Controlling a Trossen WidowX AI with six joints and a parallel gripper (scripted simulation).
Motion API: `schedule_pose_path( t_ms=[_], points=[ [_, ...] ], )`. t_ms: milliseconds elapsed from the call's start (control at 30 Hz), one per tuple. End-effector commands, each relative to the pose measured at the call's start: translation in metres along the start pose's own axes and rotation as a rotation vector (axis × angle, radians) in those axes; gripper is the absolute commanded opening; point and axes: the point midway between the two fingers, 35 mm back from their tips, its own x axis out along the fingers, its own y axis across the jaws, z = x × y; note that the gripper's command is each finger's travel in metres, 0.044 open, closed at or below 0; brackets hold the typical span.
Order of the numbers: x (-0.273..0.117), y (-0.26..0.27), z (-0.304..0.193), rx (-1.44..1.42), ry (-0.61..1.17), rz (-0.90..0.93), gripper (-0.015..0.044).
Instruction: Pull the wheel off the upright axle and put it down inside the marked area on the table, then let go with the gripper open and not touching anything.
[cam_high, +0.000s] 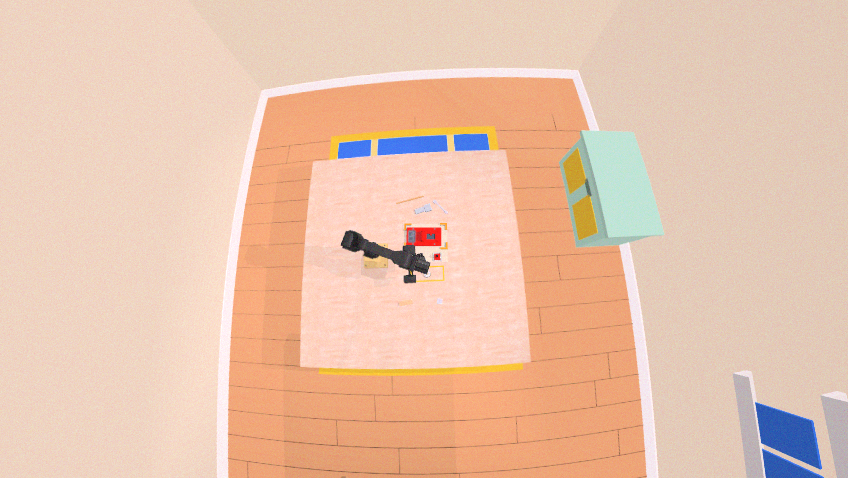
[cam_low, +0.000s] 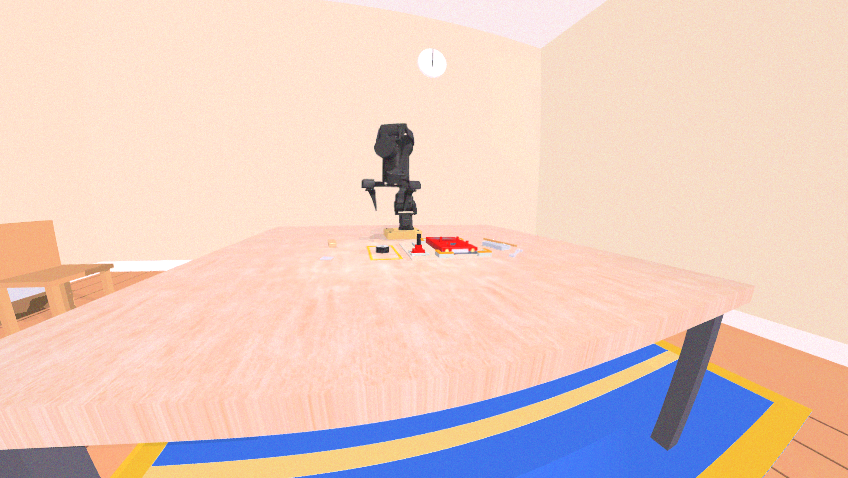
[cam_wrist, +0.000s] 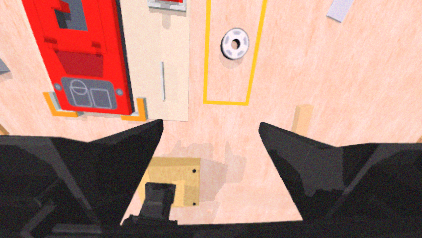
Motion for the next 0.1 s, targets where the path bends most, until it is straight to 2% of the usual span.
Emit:
schedule_pose_path(
  t_ms=[0, 67],
  points=[
    [0.0003, 0.001, -0.0008, 0.003, 0.002, 0.005, 0.044],
    [0.0003, 0.001, -0.0008, 0.003, 0.002, 0.005, 0.044]
  ],
)
